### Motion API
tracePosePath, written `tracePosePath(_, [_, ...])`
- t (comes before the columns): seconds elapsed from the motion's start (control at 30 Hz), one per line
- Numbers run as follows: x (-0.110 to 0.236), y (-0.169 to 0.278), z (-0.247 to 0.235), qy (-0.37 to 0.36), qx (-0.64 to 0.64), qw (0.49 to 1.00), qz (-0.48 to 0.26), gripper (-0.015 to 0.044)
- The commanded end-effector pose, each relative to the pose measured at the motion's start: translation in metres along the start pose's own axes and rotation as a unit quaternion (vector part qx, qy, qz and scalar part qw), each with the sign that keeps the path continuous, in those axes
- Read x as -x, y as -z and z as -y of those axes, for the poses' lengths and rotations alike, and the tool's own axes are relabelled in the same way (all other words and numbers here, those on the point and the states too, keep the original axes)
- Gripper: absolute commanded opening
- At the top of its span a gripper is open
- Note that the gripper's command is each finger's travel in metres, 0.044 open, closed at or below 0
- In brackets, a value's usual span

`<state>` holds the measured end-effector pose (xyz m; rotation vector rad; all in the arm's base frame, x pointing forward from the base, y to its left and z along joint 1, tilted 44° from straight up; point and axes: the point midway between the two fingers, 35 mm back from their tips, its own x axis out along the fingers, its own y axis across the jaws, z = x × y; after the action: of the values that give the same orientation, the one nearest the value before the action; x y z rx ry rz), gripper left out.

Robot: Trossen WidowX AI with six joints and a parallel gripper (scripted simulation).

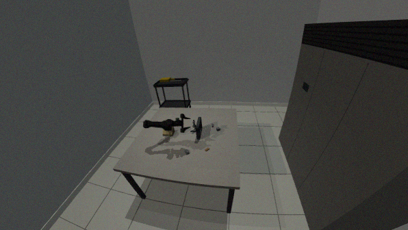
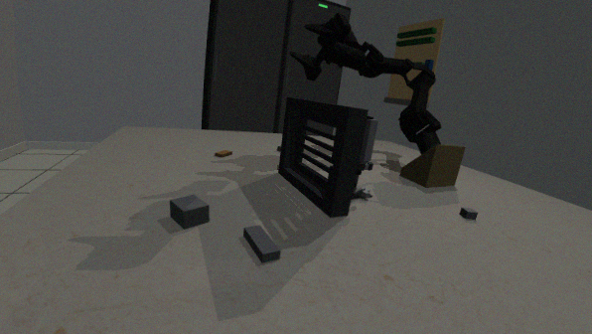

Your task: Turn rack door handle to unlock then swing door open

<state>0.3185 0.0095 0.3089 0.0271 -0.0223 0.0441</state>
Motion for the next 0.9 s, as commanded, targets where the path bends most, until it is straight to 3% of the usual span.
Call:
tracePosePath(0.0, [-0.001,0.001,0.000,0.000,-0.001,1.000,-0.002,0.0374])
tracePosePath(0.13, [-0.012,0.014,-0.004,0.001,-0.017,0.999,-0.045,0.0292])
tracePosePath(0.87, [-0.051,0.112,-0.049,0.036,-0.075,0.945,-0.317,0.0292])
